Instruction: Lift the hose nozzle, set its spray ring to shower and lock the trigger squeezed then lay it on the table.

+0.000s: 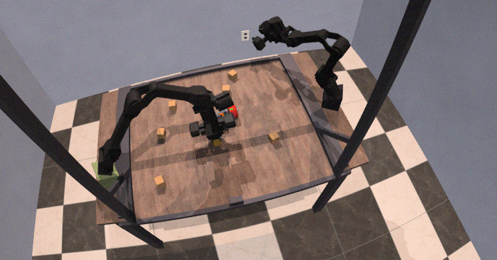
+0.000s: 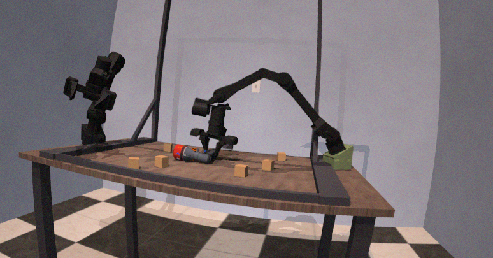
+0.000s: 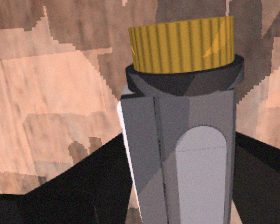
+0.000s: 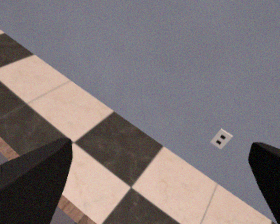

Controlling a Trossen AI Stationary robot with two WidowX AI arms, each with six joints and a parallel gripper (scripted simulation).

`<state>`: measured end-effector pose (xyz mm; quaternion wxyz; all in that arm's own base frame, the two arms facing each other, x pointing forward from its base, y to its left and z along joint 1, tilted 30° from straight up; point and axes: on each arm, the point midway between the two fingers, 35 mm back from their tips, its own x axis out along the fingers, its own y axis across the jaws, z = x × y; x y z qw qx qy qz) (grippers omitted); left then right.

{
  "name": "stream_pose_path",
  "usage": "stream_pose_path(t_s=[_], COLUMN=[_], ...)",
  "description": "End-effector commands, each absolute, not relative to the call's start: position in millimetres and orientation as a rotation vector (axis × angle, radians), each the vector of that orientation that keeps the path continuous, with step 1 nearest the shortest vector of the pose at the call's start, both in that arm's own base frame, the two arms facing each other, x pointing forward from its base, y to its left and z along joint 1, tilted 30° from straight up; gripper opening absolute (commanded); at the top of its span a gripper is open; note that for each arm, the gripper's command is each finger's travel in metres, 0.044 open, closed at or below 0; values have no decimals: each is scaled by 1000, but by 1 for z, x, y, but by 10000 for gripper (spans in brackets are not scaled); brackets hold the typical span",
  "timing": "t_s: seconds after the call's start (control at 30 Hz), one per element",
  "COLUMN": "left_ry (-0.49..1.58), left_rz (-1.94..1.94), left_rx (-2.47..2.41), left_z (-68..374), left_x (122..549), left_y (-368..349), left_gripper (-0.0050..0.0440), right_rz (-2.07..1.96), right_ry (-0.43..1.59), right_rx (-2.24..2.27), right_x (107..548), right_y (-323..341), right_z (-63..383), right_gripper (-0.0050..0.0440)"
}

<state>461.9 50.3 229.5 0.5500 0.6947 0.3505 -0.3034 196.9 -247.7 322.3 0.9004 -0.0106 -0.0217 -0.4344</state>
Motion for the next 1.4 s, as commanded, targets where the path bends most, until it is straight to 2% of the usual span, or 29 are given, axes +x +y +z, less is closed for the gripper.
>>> stream_pose_path(t_s=[0.0,1.37], left_ry=[804,920], left_rz=[-674,-375], left_rx=[1654,1233], left_z=[248,250], left_x=[461,461], left_y=[50,49], left_gripper=[170,170], right_rz=[-895,-895], right_ry=[-68,-68], right_rx=[-28,-28], right_x=[196,196], right_y=[-246,-246], right_z=[331,331], right_gripper=[408,408])
